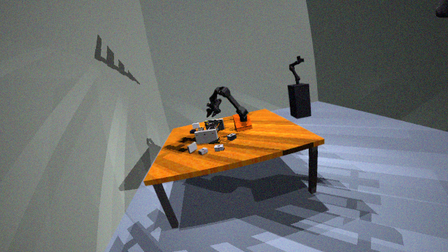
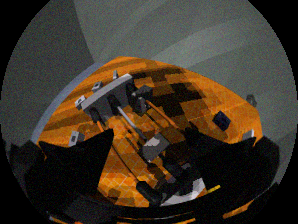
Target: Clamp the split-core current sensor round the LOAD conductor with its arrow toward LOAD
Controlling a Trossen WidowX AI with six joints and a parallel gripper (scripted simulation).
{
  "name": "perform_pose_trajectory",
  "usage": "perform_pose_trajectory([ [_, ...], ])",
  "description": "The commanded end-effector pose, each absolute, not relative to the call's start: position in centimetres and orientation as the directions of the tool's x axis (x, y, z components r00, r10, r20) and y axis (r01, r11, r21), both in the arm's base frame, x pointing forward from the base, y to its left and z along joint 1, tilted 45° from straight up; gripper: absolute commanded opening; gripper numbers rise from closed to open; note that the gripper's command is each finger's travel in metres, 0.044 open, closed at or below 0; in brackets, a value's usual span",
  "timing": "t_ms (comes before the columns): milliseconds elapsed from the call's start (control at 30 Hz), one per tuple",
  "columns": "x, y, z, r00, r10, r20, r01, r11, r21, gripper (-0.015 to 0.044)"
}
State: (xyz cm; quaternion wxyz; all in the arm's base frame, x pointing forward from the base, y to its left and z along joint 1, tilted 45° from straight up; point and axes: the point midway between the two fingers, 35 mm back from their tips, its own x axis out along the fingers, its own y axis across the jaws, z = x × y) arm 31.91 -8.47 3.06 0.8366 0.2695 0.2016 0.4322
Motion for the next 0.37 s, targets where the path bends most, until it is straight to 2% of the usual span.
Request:
perform_pose_trajectory([
  [0,31.9,-8.5,3.0,0.544,0.833,-0.106,-0.614,0.481,0.626,0.0440],
  [167,31.9,-8.4,3.1,0.540,0.835,-0.109,-0.608,0.476,0.635,0.0440],
  [300,32.5,-7.5,3.5,0.468,0.869,-0.162,-0.463,0.397,0.793,0.0440],
  [333,32.0,-8.1,3.1,0.515,0.848,-0.126,-0.549,0.439,0.711,0.0440],
])
